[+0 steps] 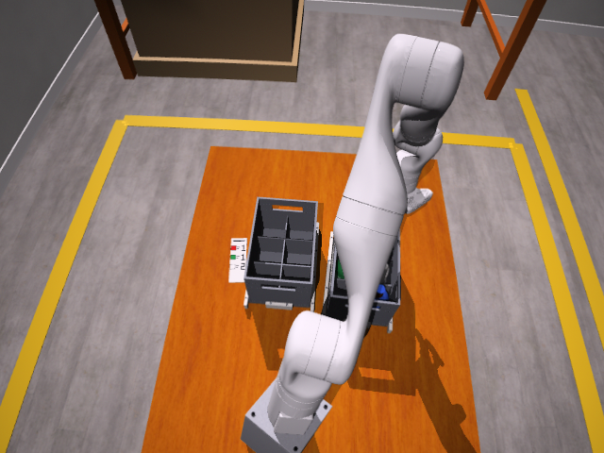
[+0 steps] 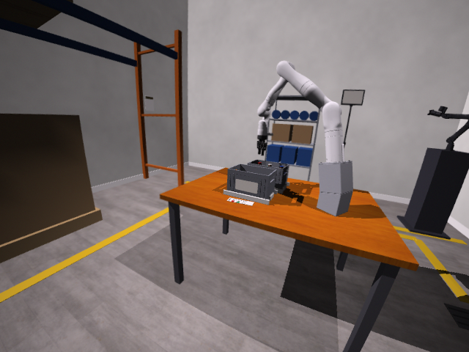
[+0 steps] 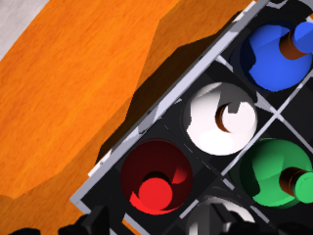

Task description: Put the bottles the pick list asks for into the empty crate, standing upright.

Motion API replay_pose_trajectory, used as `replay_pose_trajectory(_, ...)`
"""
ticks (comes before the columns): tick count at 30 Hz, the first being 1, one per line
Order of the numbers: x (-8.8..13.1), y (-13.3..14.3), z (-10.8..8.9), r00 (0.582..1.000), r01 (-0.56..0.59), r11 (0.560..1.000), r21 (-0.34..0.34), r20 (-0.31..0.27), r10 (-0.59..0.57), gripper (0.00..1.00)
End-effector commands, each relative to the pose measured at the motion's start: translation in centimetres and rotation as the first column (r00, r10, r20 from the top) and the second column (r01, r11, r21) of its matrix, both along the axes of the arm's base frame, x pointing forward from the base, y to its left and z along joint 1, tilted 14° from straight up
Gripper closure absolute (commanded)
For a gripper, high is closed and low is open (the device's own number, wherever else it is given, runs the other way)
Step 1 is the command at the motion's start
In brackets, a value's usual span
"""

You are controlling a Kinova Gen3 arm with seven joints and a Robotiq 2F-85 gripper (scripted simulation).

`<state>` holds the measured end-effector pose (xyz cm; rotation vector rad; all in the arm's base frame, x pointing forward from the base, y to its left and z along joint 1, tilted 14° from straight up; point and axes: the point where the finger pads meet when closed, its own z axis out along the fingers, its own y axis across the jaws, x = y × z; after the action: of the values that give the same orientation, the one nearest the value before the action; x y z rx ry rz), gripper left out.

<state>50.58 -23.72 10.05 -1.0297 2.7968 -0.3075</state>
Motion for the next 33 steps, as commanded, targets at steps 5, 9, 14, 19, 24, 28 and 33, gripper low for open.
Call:
replay_pose_trajectory(5,0.2,-0.1,-0.7,1.0,0.0,1.0,0.0,0.002,0.0,0.33)
replay_pose_trajectory(9,0.3,-0.2,-1.1,1.0,0.0,1.0,0.0,0.002,0.0,0.33)
replay_pose_trajectory(14,0.4,-0.3,-1.6,1.0,0.0,1.0,0.0,0.002,0.0,0.33)
replay_pose_trajectory(19,0.5,-0.4,-2.2,1.0,0.0,1.0,0.0,0.002,0.0,0.33)
replay_pose_trajectory(24,0.7,-0.4,-2.9,1.0,0.0,1.0,0.0,0.002,0.0,0.33)
replay_pose_trajectory(28,0.7,-0.5,-3.1,1.0,0.0,1.0,0.0,0.002,0.0,0.33)
replay_pose_trajectory(33,0.9,-0.6,-3.8,1.0,0.0,1.0,0.0,0.002,0.0,0.33)
